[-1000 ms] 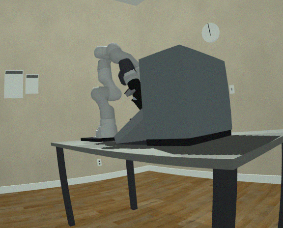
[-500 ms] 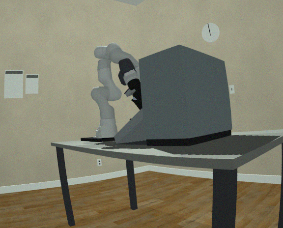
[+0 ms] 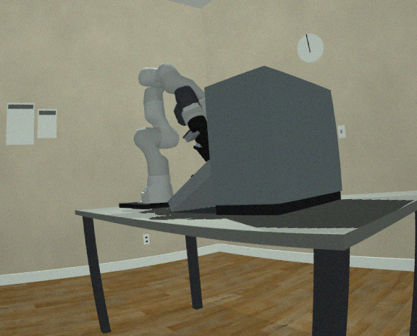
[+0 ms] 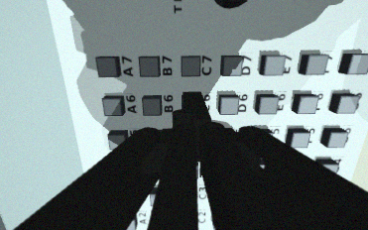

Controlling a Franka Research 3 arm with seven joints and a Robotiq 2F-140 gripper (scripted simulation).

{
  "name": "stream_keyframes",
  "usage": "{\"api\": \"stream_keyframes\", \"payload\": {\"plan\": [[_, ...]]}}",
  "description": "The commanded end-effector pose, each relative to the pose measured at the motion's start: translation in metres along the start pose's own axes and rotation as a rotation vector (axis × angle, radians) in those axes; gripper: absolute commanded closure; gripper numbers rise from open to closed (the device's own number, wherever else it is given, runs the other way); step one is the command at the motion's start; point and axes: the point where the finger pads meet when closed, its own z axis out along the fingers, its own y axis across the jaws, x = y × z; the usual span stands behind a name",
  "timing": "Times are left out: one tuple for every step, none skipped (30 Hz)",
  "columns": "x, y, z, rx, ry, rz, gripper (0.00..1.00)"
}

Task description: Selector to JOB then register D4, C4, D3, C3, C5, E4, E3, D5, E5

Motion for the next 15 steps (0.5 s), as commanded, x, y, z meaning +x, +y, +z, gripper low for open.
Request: {"api": "stream_keyframes", "payload": {"plan": [[0.000, -0.001, -0.003, 0.001, 0.001, -0.001, 0.90], [0.000, -0.001, -0.005, 0.001, 0.001, -0.001, 0.90], [0.000, -0.001, -0.006, 0.001, 0.001, -0.001, 0.90], [0.000, -0.001, -0.008, 0.001, 0.001, -0.001, 0.90], [0.000, -0.001, -0.009, 0.001, 0.001, -0.001, 0.90], [0.000, -0.001, -0.011, 0.001, 0.001, -0.001, 0.90], [0.000, -0.001, -0.013, 0.001, 0.001, -0.001, 0.90], [0.000, -0.001, -0.014, 0.001, 0.001, -0.001, 0.90], [0.000, -0.001, -0.016, 0.001, 0.001, -0.001, 0.90], [0.000, -0.001, -0.018, 0.001, 0.001, -0.001, 0.90], [0.000, -0.001, -0.019, 0.001, 0.001, -0.001, 0.90], [0.000, -0.001, -0.019, 0.001, 0.001, -0.001, 0.90], [0.000, -0.001, -0.019, 0.001, 0.001, -0.001, 0.90], [0.000, -0.001, -0.021, 0.001, 0.001, -0.001, 0.90], [0.000, -0.001, -0.023, 0.001, 0.001, -0.001, 0.90]]}}
